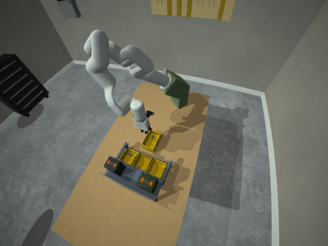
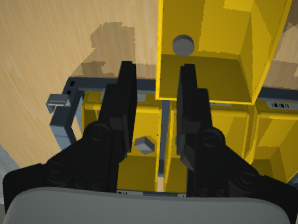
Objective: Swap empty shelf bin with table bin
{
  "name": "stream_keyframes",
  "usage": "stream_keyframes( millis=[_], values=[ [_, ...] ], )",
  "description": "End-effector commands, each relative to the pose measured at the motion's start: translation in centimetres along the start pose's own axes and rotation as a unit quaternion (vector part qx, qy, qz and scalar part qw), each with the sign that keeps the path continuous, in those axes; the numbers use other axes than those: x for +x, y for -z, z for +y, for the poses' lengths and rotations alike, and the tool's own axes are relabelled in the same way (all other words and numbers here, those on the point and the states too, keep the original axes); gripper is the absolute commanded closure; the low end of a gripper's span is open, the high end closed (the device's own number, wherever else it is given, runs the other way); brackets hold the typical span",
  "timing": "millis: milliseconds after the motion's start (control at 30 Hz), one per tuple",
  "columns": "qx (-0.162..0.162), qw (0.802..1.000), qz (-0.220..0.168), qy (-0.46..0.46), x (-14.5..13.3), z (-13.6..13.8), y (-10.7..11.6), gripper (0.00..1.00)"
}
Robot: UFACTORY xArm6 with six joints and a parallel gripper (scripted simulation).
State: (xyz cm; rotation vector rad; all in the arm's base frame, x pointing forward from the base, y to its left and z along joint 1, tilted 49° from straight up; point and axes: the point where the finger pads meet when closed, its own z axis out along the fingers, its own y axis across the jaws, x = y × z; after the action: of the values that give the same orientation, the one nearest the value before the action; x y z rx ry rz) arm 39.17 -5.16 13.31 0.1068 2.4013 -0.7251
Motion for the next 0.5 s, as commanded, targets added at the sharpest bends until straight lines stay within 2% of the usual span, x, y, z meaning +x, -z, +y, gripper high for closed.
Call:
stream_keyframes(
  millis=[0,467],
  values=[
    [0.0,1.0,-0.001,0.0,-0.08,0.02,0.23,0.74],
    [0.0,1.0,-0.001,0.0,-0.08,0.02,0.42,0.74]
  ],
)
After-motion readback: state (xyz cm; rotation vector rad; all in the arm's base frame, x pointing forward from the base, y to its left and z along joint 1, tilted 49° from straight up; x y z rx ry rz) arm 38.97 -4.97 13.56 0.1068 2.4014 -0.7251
